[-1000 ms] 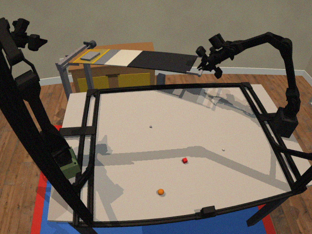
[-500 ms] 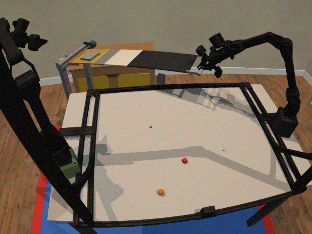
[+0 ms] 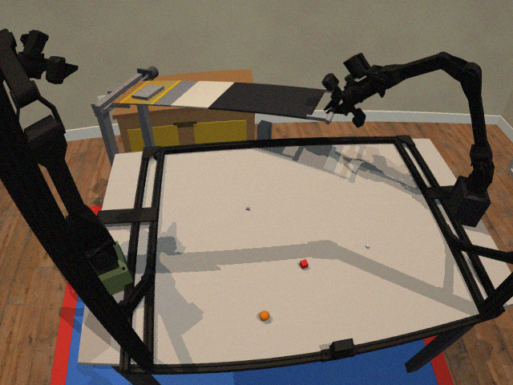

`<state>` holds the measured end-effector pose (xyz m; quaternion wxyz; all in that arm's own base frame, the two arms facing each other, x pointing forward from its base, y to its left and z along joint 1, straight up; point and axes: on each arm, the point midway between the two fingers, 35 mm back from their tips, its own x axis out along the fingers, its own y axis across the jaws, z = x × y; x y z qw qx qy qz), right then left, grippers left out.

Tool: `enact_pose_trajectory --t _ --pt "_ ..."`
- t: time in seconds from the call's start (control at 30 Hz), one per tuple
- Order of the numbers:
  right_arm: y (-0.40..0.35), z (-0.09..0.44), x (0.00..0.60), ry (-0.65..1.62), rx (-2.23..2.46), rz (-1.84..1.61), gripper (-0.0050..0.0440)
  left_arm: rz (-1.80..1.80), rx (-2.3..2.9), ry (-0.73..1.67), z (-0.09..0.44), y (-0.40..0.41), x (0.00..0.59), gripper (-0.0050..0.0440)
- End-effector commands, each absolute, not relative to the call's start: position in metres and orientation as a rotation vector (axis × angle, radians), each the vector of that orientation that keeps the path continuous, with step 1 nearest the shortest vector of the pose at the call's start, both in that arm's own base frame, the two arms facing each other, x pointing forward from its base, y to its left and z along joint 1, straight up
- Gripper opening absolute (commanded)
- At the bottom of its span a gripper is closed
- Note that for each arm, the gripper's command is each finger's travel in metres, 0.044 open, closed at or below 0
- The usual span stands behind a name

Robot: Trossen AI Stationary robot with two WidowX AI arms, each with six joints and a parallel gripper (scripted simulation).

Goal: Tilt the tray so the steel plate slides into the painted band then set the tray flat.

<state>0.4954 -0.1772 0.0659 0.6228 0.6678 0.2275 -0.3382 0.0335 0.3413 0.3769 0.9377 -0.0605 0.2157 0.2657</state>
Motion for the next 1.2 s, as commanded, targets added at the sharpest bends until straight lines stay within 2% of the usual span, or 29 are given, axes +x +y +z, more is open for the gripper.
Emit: enact_pose_trajectory --t 0.0,1.17 --pt "-0.1775 0.0784 0.4887 0.526 1.537 -0.776 0.0 0.541 -0.124 0.44 0.3767 0.3411 0.0336 0.044" --pt "-0.1774 0.0741 0.4879 0.532 1.536 -0.781 0.0 0.541 -0.124 0.44 0.3767 0.3411 0.0336 0.044"
